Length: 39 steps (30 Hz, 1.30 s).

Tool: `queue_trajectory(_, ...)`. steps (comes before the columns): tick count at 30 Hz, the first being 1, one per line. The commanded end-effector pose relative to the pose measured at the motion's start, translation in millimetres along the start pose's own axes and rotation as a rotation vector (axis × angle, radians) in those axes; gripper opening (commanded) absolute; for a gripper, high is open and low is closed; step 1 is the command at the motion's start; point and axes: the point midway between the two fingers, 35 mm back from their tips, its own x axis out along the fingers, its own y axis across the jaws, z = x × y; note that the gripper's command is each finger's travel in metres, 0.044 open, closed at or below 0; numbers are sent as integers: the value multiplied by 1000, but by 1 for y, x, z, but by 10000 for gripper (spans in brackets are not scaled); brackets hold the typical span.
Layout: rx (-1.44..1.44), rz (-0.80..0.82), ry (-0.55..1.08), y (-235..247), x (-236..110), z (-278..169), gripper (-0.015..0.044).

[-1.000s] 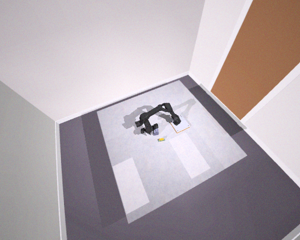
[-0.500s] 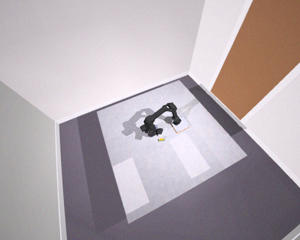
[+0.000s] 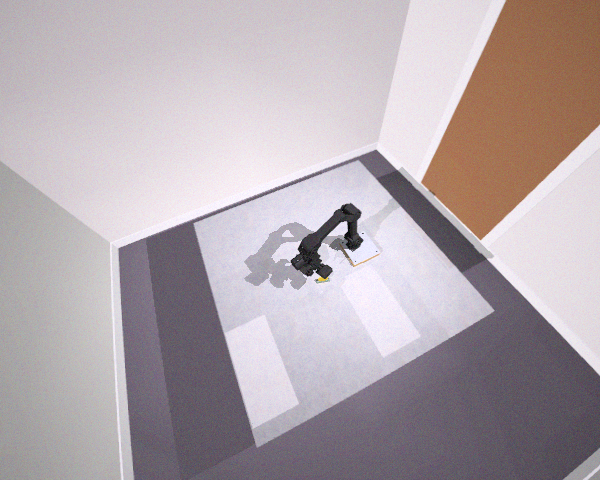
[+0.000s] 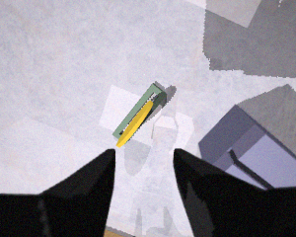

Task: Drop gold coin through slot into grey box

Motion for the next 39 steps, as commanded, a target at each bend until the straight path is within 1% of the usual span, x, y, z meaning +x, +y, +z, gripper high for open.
queue_trajectory(1, 625, -160, -104, 27, -2, -21, 161)
queue_trajectory(23, 625, -160, -104, 29, -2, -19, 161)
queue_trajectory(25, 625, -160, -104, 28, 5, -18, 161)
queue_trajectory(28, 625, -160, -104, 23, 30, -17, 161)
queue_trajectory(33, 625, -160, -104, 23, 33, -17, 161)
queue_trajectory(36, 625, -160, -104, 21, 46, -16, 161)
queue_trajectory(39, 625, -160, -104, 20, 47, -16, 161)
